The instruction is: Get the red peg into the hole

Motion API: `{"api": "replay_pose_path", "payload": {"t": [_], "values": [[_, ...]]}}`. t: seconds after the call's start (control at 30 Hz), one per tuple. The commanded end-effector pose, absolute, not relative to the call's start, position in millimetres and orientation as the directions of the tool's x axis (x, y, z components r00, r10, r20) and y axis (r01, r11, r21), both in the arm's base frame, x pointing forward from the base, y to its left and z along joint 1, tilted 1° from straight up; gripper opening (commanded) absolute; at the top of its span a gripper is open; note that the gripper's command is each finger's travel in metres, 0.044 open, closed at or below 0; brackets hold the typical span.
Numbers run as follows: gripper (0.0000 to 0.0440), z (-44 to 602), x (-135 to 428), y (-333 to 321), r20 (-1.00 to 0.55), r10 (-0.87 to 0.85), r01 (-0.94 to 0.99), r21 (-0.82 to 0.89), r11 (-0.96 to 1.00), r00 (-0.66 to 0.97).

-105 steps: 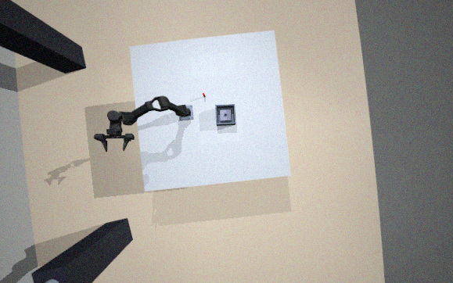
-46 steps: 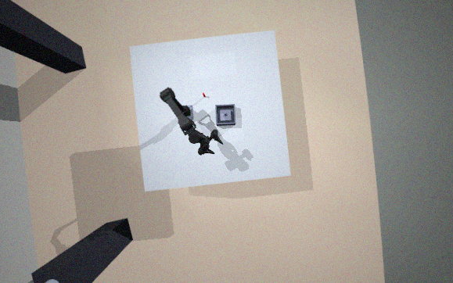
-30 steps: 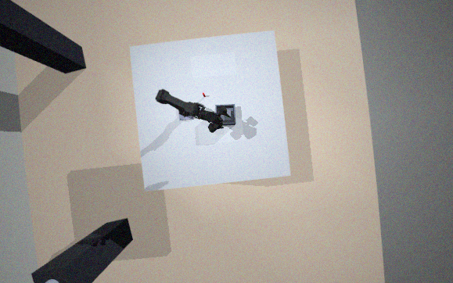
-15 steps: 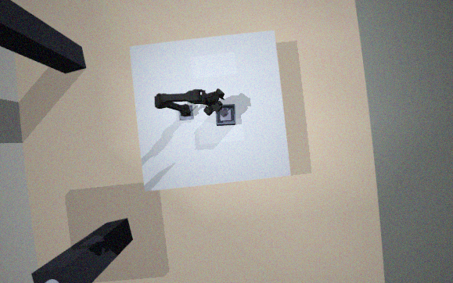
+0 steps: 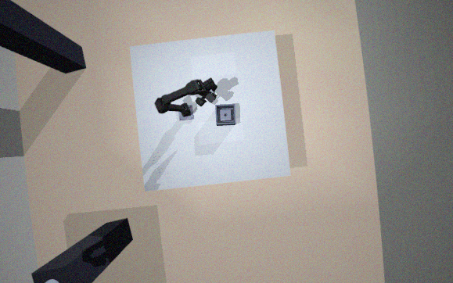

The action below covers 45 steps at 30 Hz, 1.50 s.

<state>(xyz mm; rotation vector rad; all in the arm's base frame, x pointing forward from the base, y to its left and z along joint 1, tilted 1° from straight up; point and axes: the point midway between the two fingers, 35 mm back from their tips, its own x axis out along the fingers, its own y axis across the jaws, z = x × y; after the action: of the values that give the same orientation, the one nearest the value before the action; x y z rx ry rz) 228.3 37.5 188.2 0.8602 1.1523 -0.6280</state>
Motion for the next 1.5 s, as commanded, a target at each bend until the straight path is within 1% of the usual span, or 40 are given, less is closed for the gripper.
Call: {"api": "replay_pose_path", "payload": {"t": [0.0, 0.17, 0.33, 0.7, 0.8, 0.83, 0.9, 1.37, 1.47], "values": [[0.0440, 174.9, 219.8, 46.8, -0.969, -0.008, 0.819, 0.204, 0.536, 0.247], [0.0440, 153.8, 208.7, 63.5, -0.982, -0.017, 0.835, 0.149, 0.530, 0.186], [0.0440, 130.8, 203.2, 76.3, -0.987, -0.022, 0.842, 0.122, 0.526, 0.157], [0.0439, 75.5, 201.4, 94.2, -0.985, -0.011, 0.845, 0.143, 0.515, 0.173], [0.0429, 64.4, 200.2, 96.7, -0.984, -0.007, 0.849, 0.149, 0.508, 0.177], [0.0416, 61.2, 199.7, 97.1, -0.984, -0.006, 0.851, 0.149, 0.504, 0.176], [0.0373, 55.9, 197.3, 97.4, -0.986, -0.004, 0.857, 0.145, 0.494, 0.169], [0.0007, 51.3, 188.4, 97.4, -0.994, 0.055, 0.866, 0.111, 0.487, 0.097], [0.0000, 58.8, 193.2, 92.9, -0.991, 0.035, 0.852, 0.130, 0.507, 0.130]]}}
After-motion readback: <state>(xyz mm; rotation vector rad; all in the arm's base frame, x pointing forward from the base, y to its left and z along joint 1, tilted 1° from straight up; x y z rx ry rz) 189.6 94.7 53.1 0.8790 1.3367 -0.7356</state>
